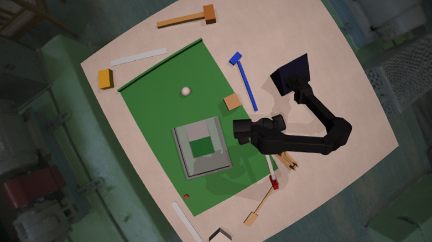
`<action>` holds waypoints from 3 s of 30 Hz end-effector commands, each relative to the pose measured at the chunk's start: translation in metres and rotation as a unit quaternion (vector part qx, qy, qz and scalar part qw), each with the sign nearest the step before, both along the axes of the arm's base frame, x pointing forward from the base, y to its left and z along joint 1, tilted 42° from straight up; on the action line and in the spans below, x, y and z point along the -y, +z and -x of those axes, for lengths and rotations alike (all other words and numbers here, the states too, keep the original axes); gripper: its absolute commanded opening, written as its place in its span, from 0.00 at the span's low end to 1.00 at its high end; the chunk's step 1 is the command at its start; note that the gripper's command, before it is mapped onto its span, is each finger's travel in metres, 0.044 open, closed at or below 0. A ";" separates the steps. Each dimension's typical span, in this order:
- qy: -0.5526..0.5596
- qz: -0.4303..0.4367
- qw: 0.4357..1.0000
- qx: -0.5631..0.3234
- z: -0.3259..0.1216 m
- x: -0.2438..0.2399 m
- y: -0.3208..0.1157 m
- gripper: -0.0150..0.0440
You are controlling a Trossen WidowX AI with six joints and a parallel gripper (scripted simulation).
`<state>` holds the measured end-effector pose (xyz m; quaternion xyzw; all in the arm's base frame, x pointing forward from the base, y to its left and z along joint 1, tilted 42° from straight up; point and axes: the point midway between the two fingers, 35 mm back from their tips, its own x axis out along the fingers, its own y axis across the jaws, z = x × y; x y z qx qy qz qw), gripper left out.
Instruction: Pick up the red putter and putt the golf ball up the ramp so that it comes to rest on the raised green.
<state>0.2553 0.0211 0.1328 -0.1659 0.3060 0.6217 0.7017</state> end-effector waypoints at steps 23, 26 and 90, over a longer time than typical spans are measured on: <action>-0.290 0.035 0.916 -0.275 -0.007 0.140 -0.089 0.25; -0.323 0.036 0.894 -0.309 -0.002 0.157 -0.102 0.25; -0.512 0.032 0.686 -0.515 0.059 0.209 -0.248 0.25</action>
